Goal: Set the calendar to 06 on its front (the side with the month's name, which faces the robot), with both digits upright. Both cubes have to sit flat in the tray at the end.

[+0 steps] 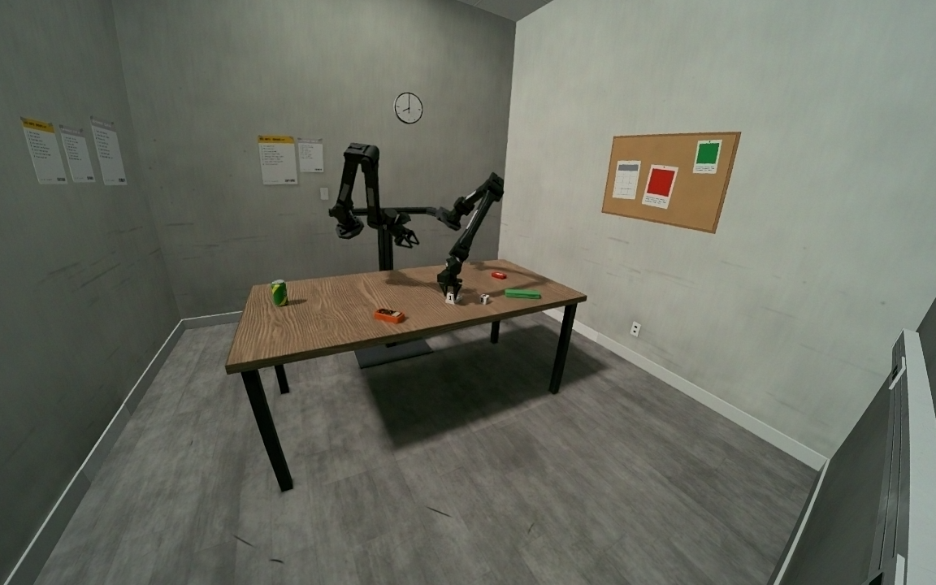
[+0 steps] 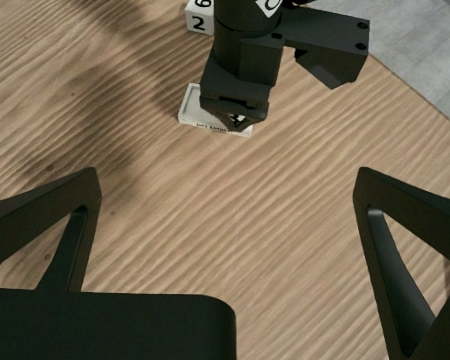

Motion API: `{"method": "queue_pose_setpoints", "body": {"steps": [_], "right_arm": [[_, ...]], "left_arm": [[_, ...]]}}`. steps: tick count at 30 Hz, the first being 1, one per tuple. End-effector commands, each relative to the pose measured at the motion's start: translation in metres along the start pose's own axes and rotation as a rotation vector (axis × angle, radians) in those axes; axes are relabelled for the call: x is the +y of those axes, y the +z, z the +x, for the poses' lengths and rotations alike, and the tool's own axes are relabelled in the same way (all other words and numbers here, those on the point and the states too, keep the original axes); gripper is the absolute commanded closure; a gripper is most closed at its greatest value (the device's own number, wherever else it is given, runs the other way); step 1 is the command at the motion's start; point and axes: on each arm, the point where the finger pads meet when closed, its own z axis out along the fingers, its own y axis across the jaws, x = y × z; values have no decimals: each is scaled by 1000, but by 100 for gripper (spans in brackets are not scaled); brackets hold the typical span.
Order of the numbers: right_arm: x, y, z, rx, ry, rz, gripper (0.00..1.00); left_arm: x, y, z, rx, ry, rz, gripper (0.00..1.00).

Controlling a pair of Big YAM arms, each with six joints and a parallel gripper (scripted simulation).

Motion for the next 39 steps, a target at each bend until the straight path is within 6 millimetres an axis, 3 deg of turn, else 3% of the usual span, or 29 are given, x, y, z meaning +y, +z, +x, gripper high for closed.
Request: {"method": "queue_pose_setpoints", "body": {"steps": [1, 3, 4, 19, 21, 23, 24, 25, 26, 28, 29, 34, 39], "right_arm": [[-2, 2, -5, -16, 8, 8, 0], [-2, 2, -5, -16, 8, 8, 0], [-2, 2, -5, -16, 8, 8, 0], [-2, 2, -5, -16, 8, 8, 0], [-2, 2, -5, -16, 8, 8, 0], [-2, 2, -5, -16, 8, 8, 0], [-2, 2, -5, -16, 8, 8, 0], [-2, 2, -5, -16, 8, 8, 0], [-2, 2, -5, -16, 8, 8, 0], [-2, 2, -5, -16, 8, 8, 0], [-2, 2, -5, -16, 8, 8, 0], [-2, 2, -5, -16, 8, 8, 0], [-2, 2, -5, -16, 8, 8, 0]], "left_arm": [[16, 6, 0, -3, -22, -8, 44], [16, 6, 0, -3, -22, -8, 46], [3, 3, -3, -7, -9, -4, 47], [-2, 5, -1, 0, -10, 0, 65], [-4, 7, -1, -1, -15, 0, 88], [-4, 7, -1, -1, -15, 0, 88], [-4, 5, -1, 0, -7, 0, 99], [-4, 5, -1, 0, -7, 0, 100], [-4, 5, -1, 0, -7, 0, 89], [11, -13, -4, -13, -26, -12, 66], [2, -22, -9, -20, -8, -11, 65], [1, -56, -8, -20, -8, -11, 65], [4, -65, -12, -27, -13, -15, 65]]}}
